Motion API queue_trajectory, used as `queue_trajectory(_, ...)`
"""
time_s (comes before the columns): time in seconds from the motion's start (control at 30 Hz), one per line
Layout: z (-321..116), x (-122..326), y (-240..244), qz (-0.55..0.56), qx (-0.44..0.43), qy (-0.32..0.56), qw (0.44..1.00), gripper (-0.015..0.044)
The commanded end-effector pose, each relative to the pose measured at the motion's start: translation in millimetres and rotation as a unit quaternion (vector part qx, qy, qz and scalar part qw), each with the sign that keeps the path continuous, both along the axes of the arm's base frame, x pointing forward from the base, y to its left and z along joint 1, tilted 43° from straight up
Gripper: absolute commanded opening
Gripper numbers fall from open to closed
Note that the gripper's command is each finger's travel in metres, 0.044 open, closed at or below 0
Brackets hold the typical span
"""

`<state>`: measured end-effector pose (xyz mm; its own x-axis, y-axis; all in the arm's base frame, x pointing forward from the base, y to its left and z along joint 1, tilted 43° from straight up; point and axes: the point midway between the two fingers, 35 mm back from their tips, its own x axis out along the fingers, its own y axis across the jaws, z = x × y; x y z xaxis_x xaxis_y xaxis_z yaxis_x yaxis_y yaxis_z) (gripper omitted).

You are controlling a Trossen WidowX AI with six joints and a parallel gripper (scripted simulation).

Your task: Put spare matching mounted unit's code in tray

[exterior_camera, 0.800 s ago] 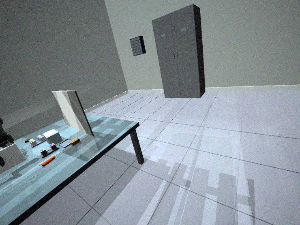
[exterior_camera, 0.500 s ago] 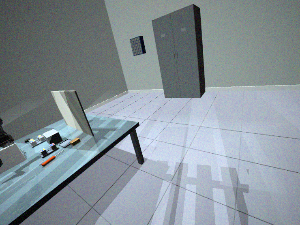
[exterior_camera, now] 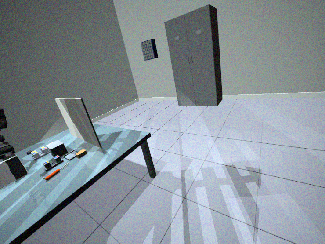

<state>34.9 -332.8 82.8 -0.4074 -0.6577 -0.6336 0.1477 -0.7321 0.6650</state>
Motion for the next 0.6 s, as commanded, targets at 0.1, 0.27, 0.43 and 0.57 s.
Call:
queue_trajectory(0.1, -23.3, 121.0, 15.3, 0.373, 0.217, 0.094, 0.897, 0.044)
queue_trajectory(0.27, -31.8, 188.1, 53.1, 0.582, 0.3, 0.138, 0.743, 0.044)
queue_trajectory(0.43, -34.2, 245.8, 107.5, 0.756, 0.339, 0.159, 0.537, 0.044)
queue_trajectory(0.57, -31.3, 283.4, 159.1, 0.858, 0.339, 0.153, 0.354, 0.044)
